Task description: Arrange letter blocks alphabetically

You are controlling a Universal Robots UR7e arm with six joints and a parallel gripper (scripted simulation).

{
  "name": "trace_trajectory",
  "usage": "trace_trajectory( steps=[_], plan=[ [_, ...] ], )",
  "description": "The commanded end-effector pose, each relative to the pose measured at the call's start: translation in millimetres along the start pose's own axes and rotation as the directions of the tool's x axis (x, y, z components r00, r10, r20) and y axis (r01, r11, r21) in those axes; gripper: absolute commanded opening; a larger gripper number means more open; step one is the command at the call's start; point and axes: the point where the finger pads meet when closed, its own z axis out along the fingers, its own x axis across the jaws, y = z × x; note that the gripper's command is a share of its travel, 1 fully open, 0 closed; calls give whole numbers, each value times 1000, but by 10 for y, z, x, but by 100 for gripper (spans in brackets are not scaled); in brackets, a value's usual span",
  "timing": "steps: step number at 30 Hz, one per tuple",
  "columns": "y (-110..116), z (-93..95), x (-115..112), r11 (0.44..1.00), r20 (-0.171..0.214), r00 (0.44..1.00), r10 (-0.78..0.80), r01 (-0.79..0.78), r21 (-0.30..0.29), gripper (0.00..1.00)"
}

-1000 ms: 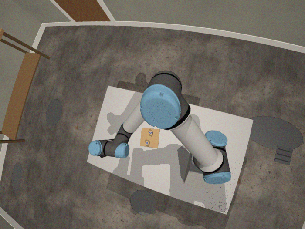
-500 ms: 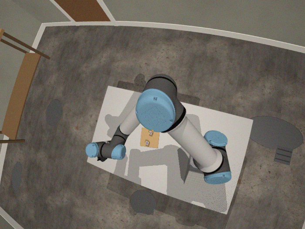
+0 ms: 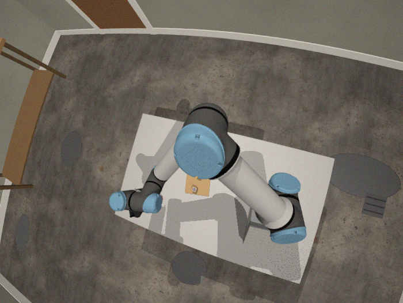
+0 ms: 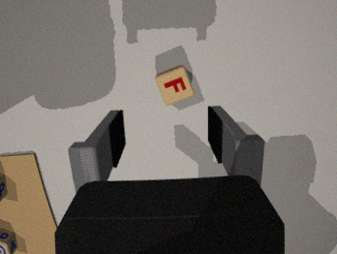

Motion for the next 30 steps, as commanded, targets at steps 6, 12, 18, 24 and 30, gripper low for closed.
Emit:
trace_trajectory(
  steps=[6,12,18,24,30],
  plan=[
    [-91,-2,50,982,-2,982,-190,190,0,100],
    [-123,4,69,964,-2,964,-264,264,0,100],
    [-132,10,77,955,-1,955,-295,295,0,100],
    [-145,11,85,946,-1,946,-323,323,-1,100],
    [-146,12,84,943,-1,943,-333,333,-1,100]
  ],
)
